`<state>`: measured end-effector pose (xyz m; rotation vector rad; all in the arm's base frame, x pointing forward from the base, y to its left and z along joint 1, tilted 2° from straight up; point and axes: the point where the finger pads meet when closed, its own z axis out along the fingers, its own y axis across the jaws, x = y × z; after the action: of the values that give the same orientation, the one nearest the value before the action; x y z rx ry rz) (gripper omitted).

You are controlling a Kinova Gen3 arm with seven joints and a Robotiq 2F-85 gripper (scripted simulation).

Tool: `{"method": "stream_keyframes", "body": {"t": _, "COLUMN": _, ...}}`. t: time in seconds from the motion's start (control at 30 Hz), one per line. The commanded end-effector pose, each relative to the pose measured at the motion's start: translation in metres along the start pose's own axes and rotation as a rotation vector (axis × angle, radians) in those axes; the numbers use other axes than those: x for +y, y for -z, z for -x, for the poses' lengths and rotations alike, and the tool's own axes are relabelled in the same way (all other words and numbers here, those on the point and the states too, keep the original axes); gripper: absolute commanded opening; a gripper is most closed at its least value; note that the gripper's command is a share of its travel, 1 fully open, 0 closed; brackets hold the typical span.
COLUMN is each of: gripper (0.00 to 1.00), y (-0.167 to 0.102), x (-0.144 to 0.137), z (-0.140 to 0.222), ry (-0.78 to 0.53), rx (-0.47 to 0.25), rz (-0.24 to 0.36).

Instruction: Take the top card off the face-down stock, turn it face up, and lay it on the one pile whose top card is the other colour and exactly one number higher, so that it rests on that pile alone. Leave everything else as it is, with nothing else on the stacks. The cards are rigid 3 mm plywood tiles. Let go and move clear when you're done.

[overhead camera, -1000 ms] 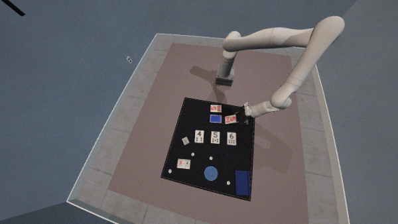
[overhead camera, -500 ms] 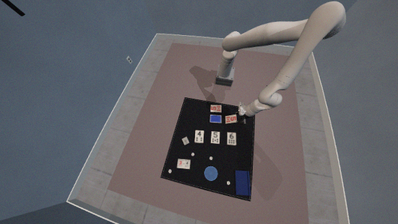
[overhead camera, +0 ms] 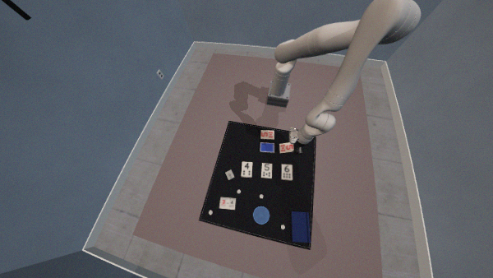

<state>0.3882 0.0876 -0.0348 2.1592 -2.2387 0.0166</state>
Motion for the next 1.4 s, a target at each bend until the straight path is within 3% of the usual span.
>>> {"method": "stream_keyframes", "body": {"t": 0.0, "gripper": 0.71, "y": 0.0015, "x": -0.0034, "z": -0.0107, "ry": -0.019, "rx": -0.036, "rz": -0.008}}
{"method": "stream_keyframes", "body": {"t": 0.43, "gripper": 0.71, "y": -0.0028, "x": -0.0027, "z": -0.0113, "ry": -0.018, "rx": -0.169, "rz": -0.007}}
{"method": "stream_keyframes", "body": {"t": 1.37, "gripper": 0.71, "y": -0.0076, "x": -0.0021, "z": -0.0095, "ry": -0.011, "rx": -0.345, "rz": -0.006}}
